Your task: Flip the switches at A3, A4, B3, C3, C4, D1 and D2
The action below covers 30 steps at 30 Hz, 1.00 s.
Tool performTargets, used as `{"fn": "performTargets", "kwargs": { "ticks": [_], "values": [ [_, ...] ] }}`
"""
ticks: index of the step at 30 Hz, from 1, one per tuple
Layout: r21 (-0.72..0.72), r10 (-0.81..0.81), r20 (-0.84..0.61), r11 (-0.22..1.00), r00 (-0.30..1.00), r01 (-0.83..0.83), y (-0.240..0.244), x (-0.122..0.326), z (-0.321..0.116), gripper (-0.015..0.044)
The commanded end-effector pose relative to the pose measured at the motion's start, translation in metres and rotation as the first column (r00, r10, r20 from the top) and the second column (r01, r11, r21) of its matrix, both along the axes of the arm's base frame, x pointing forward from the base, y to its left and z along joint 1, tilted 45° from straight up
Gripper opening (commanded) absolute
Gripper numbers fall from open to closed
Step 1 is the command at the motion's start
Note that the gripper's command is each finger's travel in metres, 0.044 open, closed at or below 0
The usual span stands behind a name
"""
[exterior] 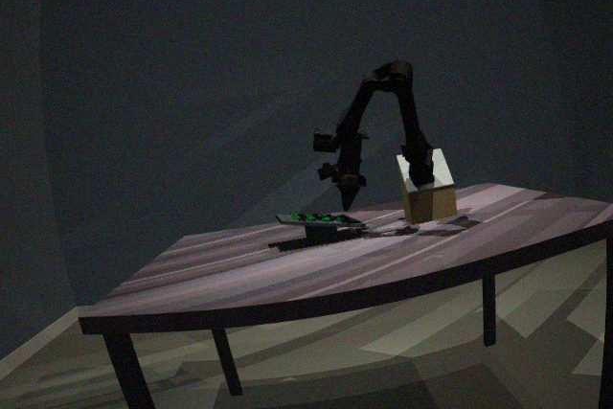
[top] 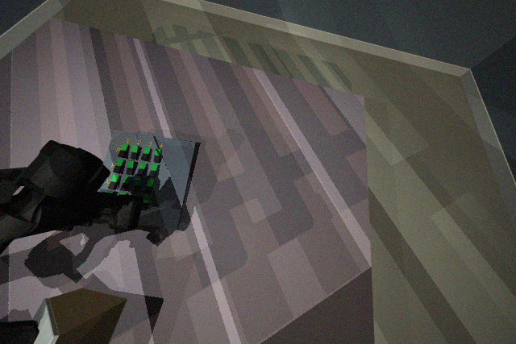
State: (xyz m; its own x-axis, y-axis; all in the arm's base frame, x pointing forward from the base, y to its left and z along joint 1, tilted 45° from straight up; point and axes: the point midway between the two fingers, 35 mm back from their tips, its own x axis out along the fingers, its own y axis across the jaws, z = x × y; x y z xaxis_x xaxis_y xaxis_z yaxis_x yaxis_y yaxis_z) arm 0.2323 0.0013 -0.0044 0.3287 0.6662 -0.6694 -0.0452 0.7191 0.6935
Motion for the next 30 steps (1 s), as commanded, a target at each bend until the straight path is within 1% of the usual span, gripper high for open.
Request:
{"fn": "performTargets", "kwargs": {
  "ticks": [1,30],
  "values": [
    [0.008,0.000,-0.002,1.000,1.000,0.000,0.0048,0.0007,-0.0033,0.0000],
    [0.008,0.000,-0.002,1.000,1.000,0.000,0.0105,0.0032,-0.0088,0.0000]
  ]
}}
